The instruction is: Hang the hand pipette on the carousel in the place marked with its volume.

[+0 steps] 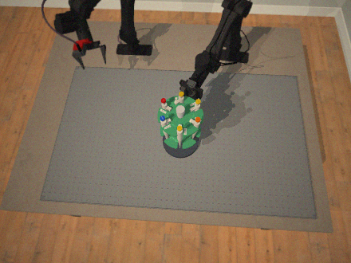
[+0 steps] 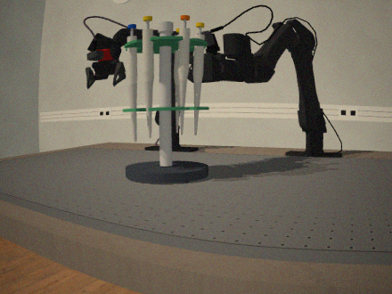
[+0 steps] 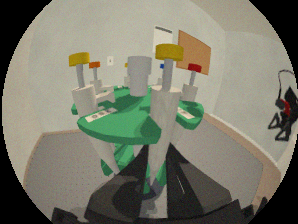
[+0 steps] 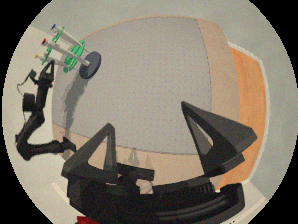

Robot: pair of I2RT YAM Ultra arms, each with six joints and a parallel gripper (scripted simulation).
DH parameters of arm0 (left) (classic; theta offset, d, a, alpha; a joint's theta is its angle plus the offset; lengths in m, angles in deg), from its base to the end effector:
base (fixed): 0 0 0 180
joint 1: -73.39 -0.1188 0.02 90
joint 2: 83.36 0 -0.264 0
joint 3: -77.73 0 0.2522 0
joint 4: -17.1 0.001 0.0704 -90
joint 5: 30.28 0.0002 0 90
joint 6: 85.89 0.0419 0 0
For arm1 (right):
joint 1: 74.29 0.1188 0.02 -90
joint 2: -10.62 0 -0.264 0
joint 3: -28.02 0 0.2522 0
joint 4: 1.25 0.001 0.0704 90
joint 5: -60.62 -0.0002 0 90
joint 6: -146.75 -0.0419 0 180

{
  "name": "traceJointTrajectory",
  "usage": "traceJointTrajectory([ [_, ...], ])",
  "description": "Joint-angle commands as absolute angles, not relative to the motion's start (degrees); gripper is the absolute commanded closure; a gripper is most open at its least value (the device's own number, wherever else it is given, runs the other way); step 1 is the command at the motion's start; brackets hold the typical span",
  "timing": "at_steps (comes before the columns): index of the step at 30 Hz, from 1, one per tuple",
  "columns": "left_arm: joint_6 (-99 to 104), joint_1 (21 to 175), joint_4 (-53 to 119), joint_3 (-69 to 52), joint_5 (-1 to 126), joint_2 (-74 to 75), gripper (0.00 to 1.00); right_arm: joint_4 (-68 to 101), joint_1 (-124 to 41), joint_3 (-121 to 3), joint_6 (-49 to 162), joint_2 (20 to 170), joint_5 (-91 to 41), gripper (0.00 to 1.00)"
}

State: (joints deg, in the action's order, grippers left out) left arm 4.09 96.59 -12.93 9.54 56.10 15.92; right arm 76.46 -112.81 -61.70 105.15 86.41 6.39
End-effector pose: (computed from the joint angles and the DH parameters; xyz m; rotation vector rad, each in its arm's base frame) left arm 0.3606 -0.1506 0.2468 0.2719 1.5722 -0.2657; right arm 0.2083 -0.1332 0.3417 -0.3842 2.3623 0.1767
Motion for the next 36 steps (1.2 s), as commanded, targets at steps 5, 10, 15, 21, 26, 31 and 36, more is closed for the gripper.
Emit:
traceJointTrajectory([
  [5,4.1,96.8,-14.0,7.8,55.5,14.0,0.88,75.7,-113.4,-62.6,105.8,86.1,7.7,0.0],
  [10,4.1,96.8,-14.0,7.8,55.5,14.0,0.88,75.7,-113.4,-62.6,105.8,86.1,7.7,0.0],
  [15,4.1,96.8,-14.0,7.8,55.5,14.0,0.88,75.7,-113.4,-62.6,105.8,86.1,7.7,0.0],
  [21,4.1,96.8,-14.0,7.8,55.5,14.0,0.88,75.7,-113.4,-62.6,105.8,86.1,7.7,0.0],
  [26,4.1,96.8,-14.0,7.8,55.5,14.0,0.88,75.7,-113.4,-62.6,105.8,86.1,7.7,0.0],
  [31,4.1,96.8,-14.0,7.8,55.5,14.0,0.88,75.7,-113.4,-62.6,105.8,86.1,7.7,0.0],
  [36,5.3,96.8,-9.5,6.8,55.5,13.1,0.88,75.7,-113.4,-62.6,105.8,86.1,7.7,0.0],
])
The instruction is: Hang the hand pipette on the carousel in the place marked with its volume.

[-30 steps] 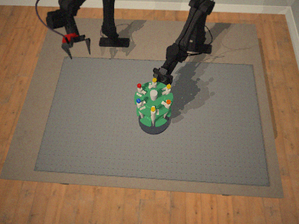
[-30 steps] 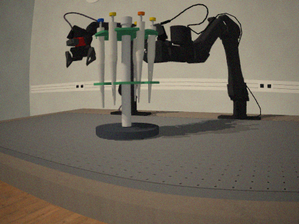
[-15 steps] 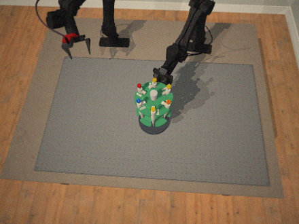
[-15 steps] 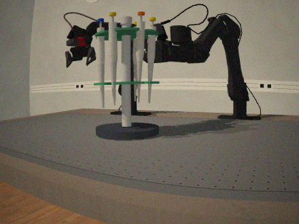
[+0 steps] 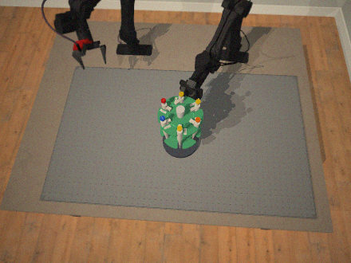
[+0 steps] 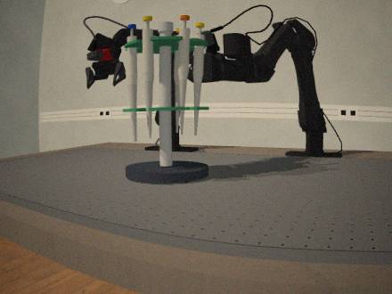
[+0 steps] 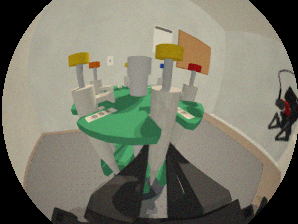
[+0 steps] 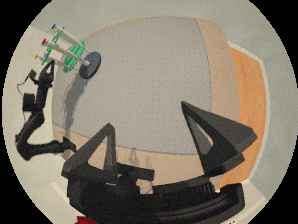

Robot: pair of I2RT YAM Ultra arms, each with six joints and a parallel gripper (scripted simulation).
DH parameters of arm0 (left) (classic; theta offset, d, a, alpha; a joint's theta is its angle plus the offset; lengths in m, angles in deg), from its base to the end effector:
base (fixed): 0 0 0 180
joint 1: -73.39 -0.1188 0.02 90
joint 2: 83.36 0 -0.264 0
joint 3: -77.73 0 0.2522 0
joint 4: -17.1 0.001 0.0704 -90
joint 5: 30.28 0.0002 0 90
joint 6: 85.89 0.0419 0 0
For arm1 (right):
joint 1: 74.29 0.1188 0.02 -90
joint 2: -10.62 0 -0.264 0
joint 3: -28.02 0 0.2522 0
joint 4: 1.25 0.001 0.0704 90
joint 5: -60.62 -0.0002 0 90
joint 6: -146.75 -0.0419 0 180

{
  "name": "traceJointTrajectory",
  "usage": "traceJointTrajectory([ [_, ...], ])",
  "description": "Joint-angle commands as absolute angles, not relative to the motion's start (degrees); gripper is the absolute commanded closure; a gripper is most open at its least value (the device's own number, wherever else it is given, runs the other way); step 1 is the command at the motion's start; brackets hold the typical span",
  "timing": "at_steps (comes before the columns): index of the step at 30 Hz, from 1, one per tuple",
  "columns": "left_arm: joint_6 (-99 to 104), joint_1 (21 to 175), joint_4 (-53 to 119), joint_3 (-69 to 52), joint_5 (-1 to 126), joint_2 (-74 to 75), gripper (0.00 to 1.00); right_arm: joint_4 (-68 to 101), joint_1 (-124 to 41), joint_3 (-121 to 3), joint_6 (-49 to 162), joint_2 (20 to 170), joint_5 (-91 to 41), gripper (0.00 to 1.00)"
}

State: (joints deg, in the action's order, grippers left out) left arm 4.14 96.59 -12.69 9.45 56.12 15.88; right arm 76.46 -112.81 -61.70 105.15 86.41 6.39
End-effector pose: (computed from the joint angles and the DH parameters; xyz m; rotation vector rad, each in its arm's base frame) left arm 0.3607 -0.1506 0.2471 0.2733 1.5739 -0.2650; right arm 0.2083 -0.1332 0.3417 -0.3842 2.3623 0.1767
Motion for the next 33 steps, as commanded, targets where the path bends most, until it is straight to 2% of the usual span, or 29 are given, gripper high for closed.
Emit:
traceJointTrajectory([
  [1,5.3,96.8,-9.2,6.7,55.5,13.0,0.88,75.7,-113.4,-62.6,105.8,86.1,7.7,0.0],
  [33,5.2,96.6,-7.3,5.5,56.0,11.5,0.88,75.7,-113.4,-62.6,105.8,86.1,7.7,0.0],
])
